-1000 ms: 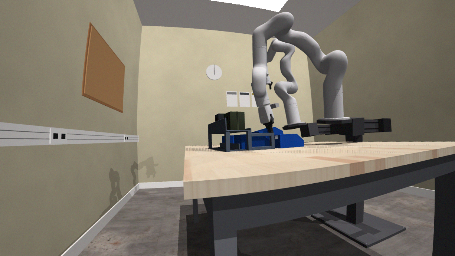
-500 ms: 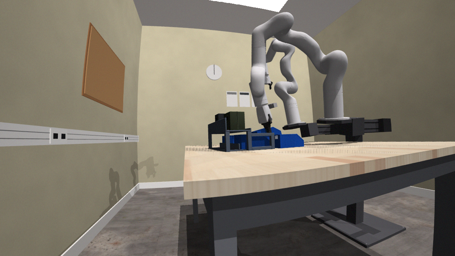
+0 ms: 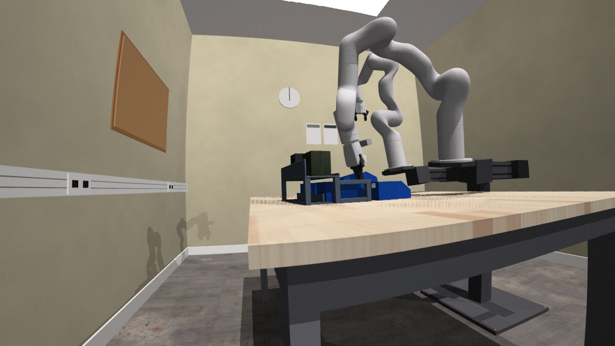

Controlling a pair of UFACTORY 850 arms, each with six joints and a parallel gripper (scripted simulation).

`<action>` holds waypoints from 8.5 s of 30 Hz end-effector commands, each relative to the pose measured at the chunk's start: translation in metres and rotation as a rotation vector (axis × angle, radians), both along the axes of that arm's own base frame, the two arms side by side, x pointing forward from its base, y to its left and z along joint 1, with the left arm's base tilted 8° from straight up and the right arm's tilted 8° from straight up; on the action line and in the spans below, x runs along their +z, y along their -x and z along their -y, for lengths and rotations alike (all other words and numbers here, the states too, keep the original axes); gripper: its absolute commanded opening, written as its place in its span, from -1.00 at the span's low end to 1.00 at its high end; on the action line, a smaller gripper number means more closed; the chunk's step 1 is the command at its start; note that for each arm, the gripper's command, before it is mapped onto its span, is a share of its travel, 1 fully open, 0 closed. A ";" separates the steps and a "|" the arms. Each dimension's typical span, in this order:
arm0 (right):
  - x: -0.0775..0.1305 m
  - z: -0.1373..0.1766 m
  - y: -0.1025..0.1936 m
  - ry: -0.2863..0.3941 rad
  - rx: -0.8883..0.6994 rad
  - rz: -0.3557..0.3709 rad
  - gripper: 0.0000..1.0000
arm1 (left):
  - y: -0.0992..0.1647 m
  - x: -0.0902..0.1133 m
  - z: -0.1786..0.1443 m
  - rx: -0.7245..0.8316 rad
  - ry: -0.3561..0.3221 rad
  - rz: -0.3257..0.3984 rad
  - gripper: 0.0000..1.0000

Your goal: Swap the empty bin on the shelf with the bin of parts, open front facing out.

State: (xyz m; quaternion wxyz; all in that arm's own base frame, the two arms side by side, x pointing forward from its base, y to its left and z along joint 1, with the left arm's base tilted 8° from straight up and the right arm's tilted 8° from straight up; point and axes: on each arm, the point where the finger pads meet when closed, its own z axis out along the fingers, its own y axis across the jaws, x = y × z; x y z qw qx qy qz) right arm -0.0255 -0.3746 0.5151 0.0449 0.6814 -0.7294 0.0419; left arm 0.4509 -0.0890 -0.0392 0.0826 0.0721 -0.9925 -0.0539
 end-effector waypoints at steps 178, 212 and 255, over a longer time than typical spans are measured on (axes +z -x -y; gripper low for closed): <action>0.001 0.000 0.000 0.002 0.000 0.000 1.00 | -0.058 -0.014 -0.009 -0.003 -0.003 0.024 -1.00; 0.001 0.000 0.000 0.002 0.000 0.000 1.00 | -0.070 -0.015 -0.011 -0.007 -0.007 0.057 -1.00; 0.001 0.000 0.000 0.002 0.000 0.000 1.00 | -0.078 -0.015 -0.012 -0.009 -0.009 0.071 -1.00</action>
